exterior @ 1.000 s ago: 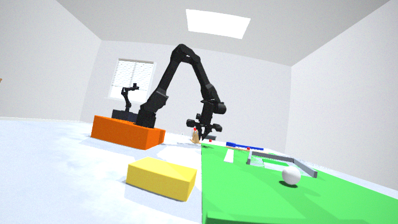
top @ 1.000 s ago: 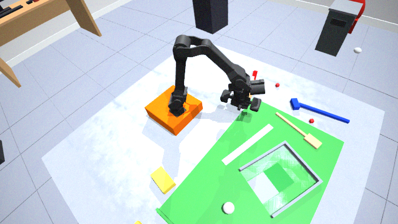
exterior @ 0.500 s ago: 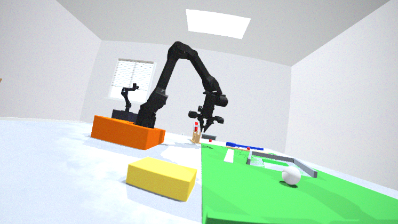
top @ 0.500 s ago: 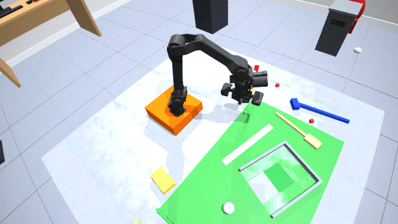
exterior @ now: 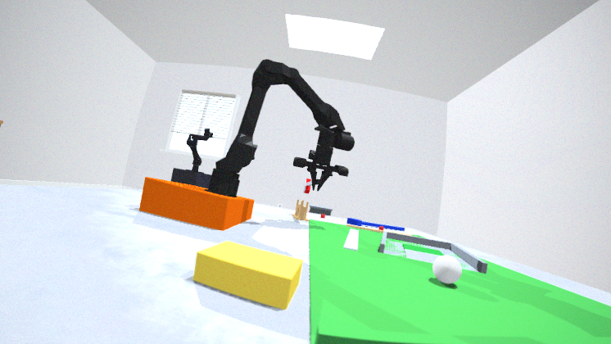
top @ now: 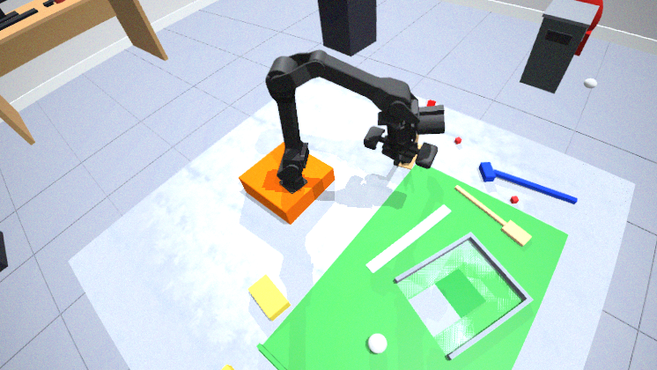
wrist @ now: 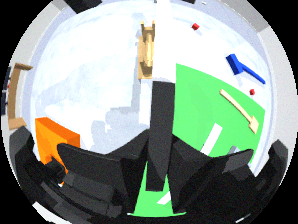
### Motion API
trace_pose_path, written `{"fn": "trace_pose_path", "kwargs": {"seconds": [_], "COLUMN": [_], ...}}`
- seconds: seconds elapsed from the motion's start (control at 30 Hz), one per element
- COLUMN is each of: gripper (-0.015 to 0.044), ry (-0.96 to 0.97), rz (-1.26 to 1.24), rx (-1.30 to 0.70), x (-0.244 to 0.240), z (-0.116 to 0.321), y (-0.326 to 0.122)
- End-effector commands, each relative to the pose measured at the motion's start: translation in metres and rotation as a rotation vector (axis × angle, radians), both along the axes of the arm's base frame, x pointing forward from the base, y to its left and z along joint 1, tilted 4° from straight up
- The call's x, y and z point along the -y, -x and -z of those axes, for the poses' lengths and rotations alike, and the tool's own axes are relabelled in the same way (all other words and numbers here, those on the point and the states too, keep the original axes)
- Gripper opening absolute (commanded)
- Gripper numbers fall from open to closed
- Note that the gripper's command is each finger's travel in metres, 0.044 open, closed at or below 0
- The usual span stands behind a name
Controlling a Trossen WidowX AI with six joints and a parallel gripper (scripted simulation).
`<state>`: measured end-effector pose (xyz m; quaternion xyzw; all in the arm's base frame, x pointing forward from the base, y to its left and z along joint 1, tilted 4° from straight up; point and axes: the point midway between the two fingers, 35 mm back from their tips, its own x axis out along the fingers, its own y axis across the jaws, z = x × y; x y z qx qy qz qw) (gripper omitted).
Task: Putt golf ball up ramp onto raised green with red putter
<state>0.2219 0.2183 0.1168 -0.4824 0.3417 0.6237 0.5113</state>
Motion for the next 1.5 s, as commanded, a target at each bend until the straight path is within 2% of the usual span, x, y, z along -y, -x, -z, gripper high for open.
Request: {"fn": "trace_pose_path", "kwargs": {"seconds": [0.0, 0.77, 1.47], "gripper": [0.0, 0.0, 0.0], "ry": [0.012, 0.076, 0.103], "rz": [0.113, 0.775, 1.374], "rx": [-0.011, -0.104, -0.197], "x": [0.017, 0.134, 0.25], "z": [-0.001, 0.001, -0.001], "y": [-0.015, -0.071, -0.077]}}
